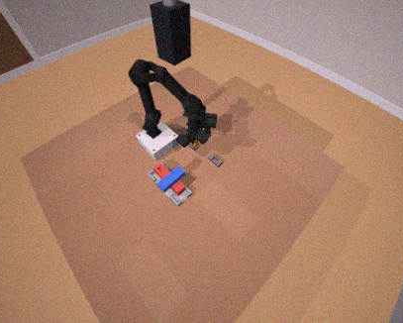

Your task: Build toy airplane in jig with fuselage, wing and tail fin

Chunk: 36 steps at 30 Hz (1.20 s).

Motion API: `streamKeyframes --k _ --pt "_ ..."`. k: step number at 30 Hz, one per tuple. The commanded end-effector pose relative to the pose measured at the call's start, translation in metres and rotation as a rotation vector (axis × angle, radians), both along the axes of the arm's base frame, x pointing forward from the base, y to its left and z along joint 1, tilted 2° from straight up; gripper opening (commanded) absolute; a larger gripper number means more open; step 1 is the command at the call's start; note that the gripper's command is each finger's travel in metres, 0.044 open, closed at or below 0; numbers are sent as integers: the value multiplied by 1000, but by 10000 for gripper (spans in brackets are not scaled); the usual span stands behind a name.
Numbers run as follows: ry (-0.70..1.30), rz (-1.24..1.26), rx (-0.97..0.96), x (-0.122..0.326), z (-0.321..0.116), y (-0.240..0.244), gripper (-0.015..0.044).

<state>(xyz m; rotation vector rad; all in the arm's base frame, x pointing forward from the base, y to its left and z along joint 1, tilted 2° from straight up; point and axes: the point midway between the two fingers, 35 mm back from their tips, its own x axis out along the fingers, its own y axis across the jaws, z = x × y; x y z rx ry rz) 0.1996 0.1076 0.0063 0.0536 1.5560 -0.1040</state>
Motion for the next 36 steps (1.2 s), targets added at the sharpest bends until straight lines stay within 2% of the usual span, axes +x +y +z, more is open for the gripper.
streamKeyframes --k 1,36 --pt "-7 5 9 4 12 3 0" --pt "-16 -5 8 -3 113 2 0"
